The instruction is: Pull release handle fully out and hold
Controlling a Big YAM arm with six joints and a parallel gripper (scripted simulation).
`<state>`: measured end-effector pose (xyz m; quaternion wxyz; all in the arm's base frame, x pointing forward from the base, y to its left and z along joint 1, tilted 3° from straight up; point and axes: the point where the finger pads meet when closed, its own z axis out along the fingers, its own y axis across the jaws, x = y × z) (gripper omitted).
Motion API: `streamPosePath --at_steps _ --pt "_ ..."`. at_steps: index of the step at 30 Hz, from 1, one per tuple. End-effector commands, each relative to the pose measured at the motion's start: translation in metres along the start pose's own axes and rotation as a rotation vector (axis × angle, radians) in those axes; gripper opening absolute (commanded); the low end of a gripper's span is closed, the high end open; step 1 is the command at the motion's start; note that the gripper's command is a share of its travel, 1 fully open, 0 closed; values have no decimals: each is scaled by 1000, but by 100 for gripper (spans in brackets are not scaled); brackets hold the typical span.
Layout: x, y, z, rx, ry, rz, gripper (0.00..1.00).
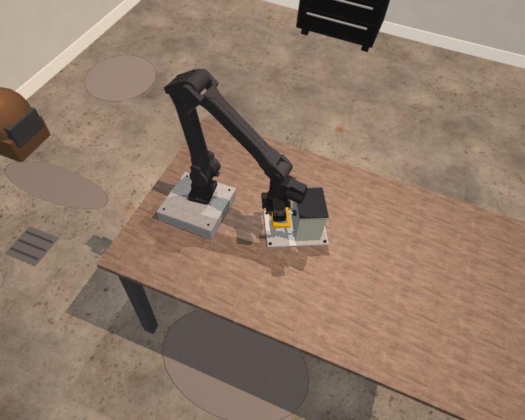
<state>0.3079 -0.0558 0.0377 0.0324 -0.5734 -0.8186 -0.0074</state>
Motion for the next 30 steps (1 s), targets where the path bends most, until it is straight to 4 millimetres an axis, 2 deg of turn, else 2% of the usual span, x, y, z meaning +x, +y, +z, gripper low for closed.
streamPosePath --at_steps 1,20,30 --pt "-13 20 -18 -34 -22 13 0" --pt "-13 19 -18 -34 -22 13 0" --pt "-14 6 -18 -33 -22 13 0"
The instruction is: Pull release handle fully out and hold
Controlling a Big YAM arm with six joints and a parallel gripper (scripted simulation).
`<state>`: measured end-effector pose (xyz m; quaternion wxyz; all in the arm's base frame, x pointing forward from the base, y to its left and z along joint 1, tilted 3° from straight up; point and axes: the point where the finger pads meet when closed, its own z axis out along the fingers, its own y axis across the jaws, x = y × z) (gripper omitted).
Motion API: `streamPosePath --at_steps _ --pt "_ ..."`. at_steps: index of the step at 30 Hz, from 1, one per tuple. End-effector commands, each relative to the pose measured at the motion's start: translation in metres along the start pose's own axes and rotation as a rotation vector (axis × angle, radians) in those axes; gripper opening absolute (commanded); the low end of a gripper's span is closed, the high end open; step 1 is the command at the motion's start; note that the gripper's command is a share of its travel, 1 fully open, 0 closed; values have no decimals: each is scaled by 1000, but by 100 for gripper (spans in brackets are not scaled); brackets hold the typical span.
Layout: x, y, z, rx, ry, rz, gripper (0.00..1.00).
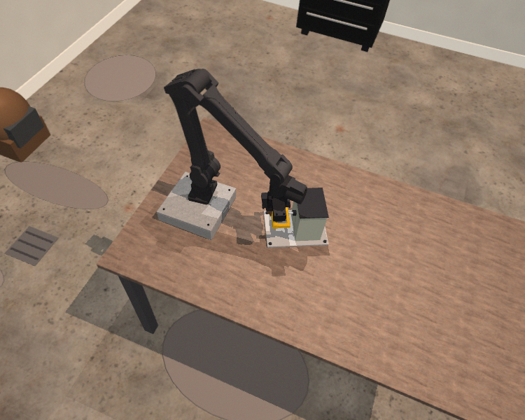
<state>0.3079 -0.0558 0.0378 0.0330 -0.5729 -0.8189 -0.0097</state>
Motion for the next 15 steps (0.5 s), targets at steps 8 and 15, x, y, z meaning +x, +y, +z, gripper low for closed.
streamPosePath --at_steps 8,15 --pt "-14 -8 -18 -30 -27 14 0" --pt "-14 -25 -18 -29 -28 14 0"
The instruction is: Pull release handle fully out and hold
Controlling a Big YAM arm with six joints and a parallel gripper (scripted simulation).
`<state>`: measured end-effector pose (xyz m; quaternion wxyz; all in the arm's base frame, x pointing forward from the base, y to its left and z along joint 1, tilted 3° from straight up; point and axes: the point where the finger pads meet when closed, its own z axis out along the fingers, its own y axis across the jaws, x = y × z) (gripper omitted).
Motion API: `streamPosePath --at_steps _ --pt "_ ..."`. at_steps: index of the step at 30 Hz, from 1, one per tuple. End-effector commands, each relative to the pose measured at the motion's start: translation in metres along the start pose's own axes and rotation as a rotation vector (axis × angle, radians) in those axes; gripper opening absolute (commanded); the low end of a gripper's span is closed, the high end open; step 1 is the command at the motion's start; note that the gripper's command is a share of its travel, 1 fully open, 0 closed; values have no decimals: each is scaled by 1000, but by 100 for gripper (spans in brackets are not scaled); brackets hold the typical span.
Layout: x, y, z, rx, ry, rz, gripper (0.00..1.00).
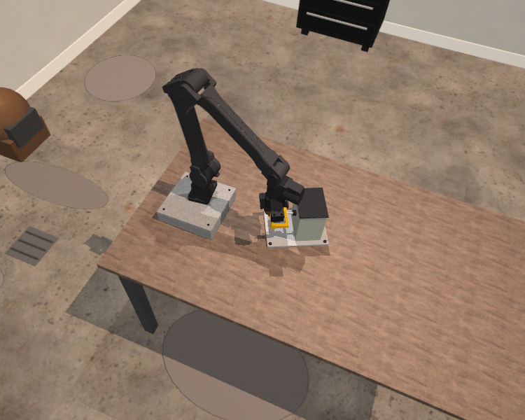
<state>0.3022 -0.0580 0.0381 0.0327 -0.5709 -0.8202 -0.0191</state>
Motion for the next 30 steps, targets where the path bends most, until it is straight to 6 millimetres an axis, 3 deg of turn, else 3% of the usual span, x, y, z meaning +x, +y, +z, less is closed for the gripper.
streamPosePath --at_steps 1,27,30 --pt "-14 -21 -19 -14 -38 19 0" --pt "-14 -41 -19 -7 -43 20 0" --pt "-13 -50 -18 3 -47 22 0"
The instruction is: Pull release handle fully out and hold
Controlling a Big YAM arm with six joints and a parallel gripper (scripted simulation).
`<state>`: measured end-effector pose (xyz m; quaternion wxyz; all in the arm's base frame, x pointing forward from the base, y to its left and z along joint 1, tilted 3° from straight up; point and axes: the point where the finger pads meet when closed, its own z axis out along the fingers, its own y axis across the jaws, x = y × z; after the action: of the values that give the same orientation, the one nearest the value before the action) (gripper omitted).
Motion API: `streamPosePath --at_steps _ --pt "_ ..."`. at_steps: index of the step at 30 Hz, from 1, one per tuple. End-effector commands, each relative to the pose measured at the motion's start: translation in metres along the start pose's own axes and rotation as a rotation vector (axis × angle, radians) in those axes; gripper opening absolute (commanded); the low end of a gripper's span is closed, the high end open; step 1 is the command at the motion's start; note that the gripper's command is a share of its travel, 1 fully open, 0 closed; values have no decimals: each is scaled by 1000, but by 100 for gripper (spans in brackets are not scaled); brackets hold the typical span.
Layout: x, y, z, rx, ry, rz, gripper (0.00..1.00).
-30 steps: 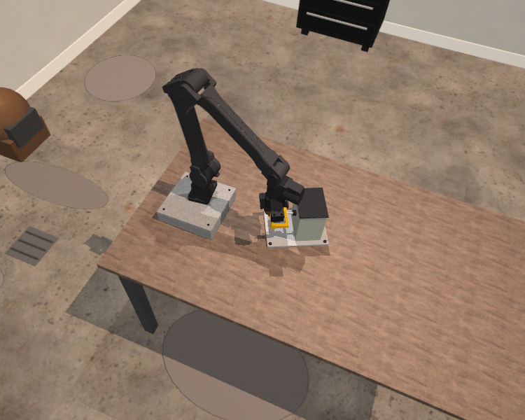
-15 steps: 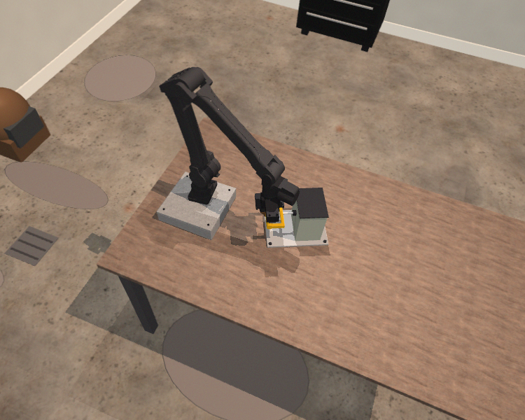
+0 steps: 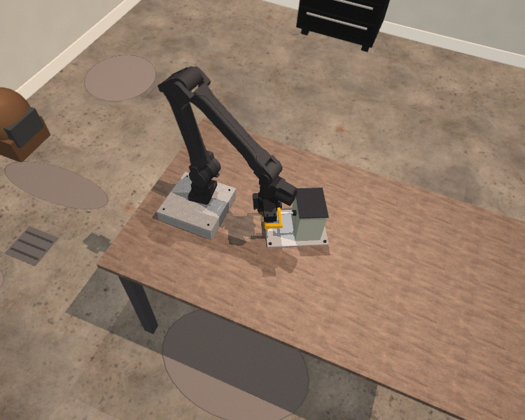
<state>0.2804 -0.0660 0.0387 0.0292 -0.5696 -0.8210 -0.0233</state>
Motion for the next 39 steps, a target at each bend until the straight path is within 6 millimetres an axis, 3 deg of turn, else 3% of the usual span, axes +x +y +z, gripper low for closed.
streamPosePath --at_steps 1,33,34,39 --pt "-13 -27 -18 14 -46 25 0" --pt "-7 -56 -17 65 -48 32 0" --pt "-15 -10 -19 -2 -38 22 0" --pt "-15 -10 -19 -2 -38 22 0"
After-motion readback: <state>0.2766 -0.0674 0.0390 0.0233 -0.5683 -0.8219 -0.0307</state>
